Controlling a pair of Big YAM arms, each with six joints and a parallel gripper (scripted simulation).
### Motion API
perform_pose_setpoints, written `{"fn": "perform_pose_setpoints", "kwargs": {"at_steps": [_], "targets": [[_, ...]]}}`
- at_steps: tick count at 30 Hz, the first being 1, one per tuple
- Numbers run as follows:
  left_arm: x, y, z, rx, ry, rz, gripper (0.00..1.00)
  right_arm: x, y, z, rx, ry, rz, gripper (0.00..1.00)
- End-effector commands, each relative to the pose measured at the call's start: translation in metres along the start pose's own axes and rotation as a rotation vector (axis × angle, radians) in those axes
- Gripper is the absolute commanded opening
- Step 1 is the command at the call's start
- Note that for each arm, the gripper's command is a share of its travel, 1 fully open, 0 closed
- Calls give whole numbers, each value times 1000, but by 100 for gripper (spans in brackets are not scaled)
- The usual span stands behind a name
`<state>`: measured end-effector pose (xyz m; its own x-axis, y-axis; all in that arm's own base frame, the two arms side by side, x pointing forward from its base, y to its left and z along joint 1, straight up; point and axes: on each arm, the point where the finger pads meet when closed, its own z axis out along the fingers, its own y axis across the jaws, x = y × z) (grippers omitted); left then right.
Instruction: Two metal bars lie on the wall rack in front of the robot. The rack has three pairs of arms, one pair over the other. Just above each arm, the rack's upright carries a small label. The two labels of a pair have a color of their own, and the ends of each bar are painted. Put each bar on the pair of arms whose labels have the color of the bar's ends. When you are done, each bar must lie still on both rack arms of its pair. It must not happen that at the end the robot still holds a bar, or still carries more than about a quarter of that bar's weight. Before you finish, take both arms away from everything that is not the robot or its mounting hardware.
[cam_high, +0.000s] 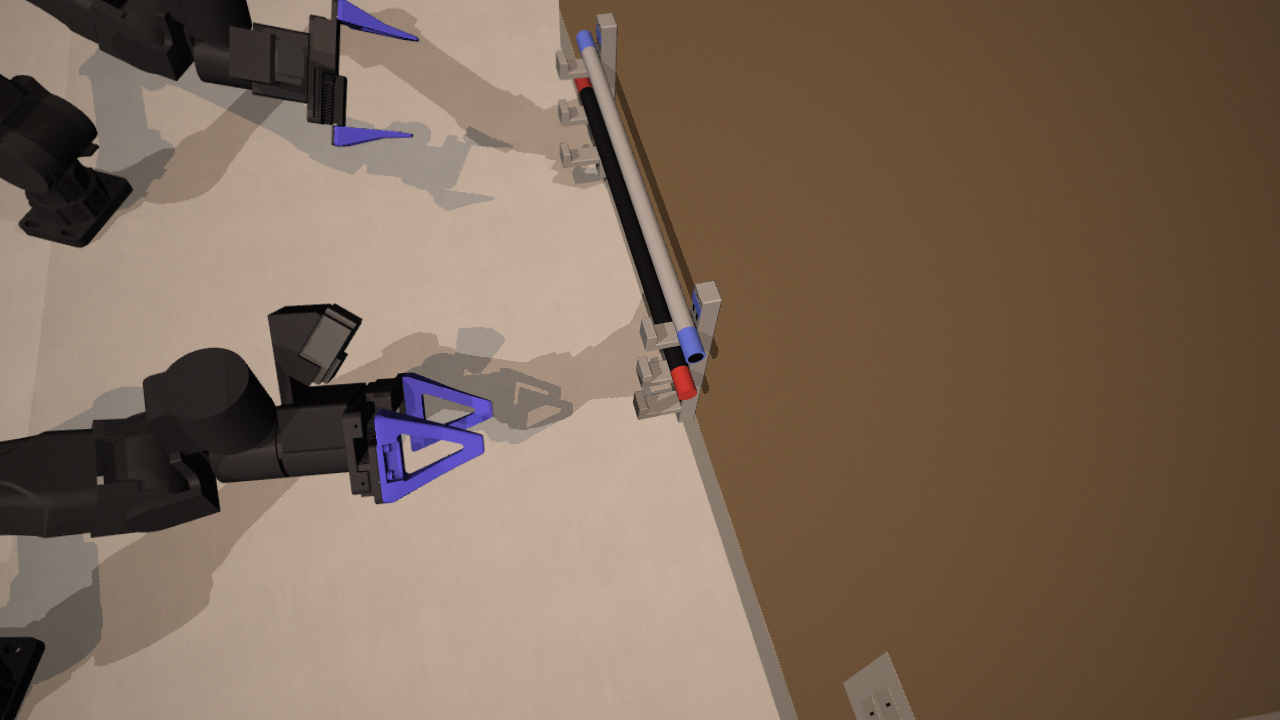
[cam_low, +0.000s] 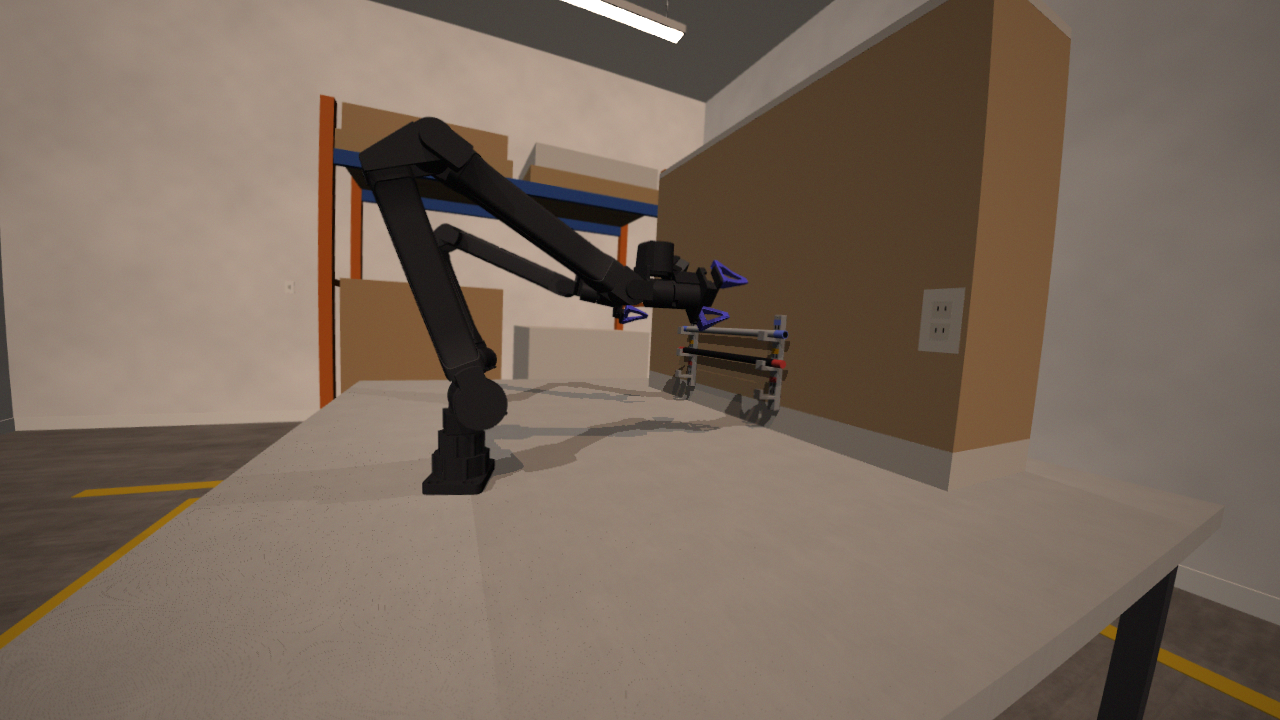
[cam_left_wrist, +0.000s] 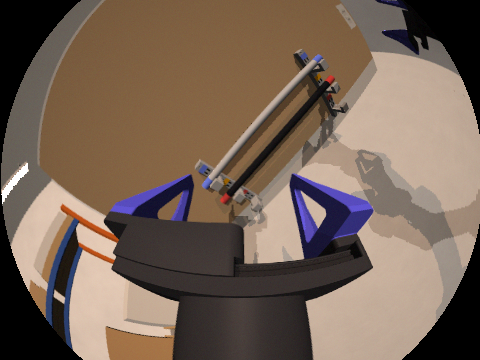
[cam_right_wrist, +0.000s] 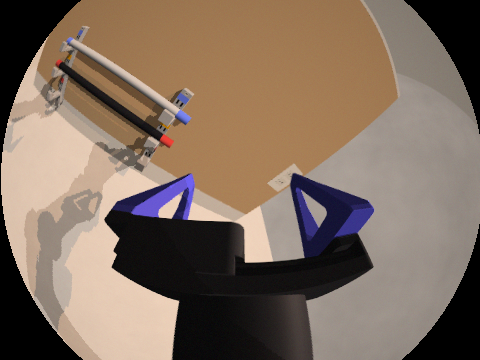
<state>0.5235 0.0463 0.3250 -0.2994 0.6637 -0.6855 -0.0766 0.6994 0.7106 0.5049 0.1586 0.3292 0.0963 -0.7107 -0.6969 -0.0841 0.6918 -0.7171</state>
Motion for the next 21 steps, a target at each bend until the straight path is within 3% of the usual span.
{"fn": "perform_pose_setpoints", "kwargs": {"at_steps": [1, 21], "targets": [[-4, 13, 5, -48, -18, 64, 100, -17, 7, 0, 17, -49, -67, 100], [33, -6, 17, -117, 47, 302, 100, -23, 70, 1, -11, -81, -312, 100]]}}
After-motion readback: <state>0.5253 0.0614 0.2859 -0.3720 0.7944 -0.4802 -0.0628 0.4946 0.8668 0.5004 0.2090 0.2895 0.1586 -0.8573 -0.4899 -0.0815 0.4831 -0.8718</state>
